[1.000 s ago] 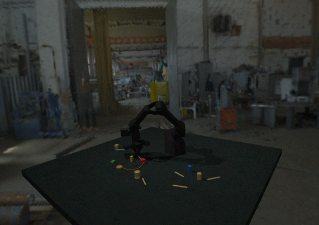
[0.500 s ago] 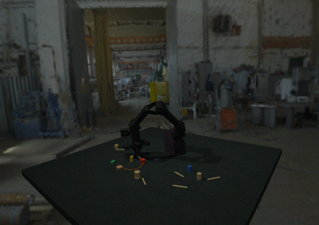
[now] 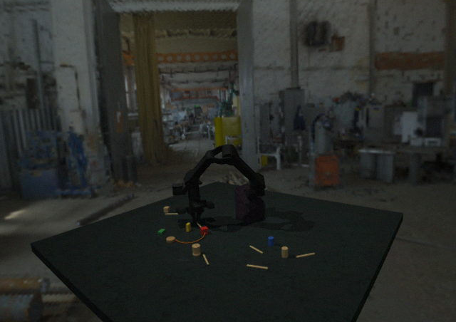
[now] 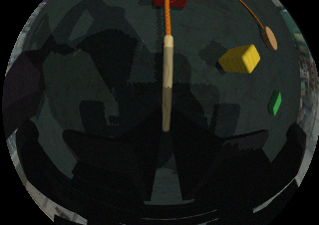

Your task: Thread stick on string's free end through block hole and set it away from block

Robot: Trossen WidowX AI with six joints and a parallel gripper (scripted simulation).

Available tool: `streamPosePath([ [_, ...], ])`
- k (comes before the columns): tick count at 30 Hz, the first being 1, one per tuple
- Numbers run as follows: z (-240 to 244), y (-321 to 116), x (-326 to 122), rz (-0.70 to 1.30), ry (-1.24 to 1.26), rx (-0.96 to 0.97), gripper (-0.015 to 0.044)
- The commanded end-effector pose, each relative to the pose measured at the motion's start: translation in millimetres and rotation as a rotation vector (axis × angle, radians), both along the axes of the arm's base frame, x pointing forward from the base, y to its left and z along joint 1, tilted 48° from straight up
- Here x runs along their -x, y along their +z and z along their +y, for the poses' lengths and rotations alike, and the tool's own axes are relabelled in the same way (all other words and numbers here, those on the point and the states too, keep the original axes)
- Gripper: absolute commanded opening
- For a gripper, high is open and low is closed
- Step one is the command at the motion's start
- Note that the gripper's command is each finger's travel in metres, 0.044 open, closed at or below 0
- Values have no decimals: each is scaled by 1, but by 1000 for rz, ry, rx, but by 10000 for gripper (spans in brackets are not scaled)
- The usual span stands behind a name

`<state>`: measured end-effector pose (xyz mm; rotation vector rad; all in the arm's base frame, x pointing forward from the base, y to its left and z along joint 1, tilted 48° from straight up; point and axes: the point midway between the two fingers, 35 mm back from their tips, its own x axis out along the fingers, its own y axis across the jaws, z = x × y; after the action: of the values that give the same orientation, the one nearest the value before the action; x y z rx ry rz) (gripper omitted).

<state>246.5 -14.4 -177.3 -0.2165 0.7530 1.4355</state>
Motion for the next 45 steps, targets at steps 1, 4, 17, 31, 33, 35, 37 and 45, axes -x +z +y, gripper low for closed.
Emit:
streamPosePath([
  [1,0,-6,1,-6,14,13,0],
  [4,0,-6,1,-6,14,13,0],
  [17,0,0,0,0,0,0,53],
  [31,-61,53,-10,-14,-5,6,210],
  [33,-61,53,-10,-14,-5,6,210],
  [35,-59,50,-13,-22,-16,12,236],
  [37,-59,50,-13,-22,-16,12,289],
  [45,-80,70,-15,-18,-13,11,440],
])
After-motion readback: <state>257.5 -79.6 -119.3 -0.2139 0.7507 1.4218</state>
